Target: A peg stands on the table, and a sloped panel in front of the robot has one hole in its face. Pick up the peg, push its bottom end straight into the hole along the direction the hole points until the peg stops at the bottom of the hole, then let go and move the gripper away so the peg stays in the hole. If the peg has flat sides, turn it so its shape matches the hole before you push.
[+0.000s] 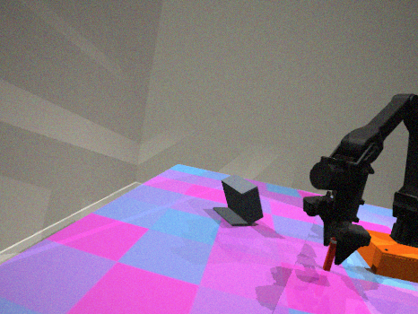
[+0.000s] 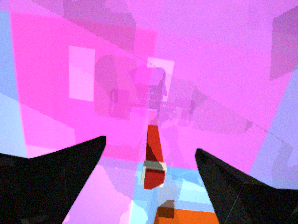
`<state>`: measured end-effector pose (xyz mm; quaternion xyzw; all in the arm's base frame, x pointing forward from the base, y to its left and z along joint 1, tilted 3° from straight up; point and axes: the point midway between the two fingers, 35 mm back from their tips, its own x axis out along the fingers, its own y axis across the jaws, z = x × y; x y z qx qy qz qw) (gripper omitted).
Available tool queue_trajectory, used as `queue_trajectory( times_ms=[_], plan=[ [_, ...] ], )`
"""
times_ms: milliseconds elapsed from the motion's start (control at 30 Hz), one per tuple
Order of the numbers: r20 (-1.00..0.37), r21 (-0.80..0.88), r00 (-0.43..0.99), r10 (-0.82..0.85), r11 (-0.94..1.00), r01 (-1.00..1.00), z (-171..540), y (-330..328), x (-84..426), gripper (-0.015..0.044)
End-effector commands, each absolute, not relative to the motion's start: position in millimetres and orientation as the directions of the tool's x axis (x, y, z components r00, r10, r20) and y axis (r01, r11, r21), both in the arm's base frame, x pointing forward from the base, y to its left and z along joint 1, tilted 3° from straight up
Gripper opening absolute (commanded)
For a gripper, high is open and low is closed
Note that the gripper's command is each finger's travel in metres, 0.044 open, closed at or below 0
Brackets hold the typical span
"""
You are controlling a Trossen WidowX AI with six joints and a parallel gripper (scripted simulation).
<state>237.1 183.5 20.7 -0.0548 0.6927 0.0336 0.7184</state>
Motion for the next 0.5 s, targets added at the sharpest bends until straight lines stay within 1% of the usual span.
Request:
queue_trajectory(
  times_ms=[0,433,467],
  plan=[
    [-0.999,-0.031,0.039,-0.027,0.992,-0.124,21.3,183.8,237.4,0.0361],
    [-0.999,-0.031,0.039,-0.027,0.992,-0.124,21.3,183.8,237.4,0.0020],
    [-0.999,-0.031,0.039,-0.027,0.992,-0.124,21.3,183.8,237.4,0.0013]
  ],
)
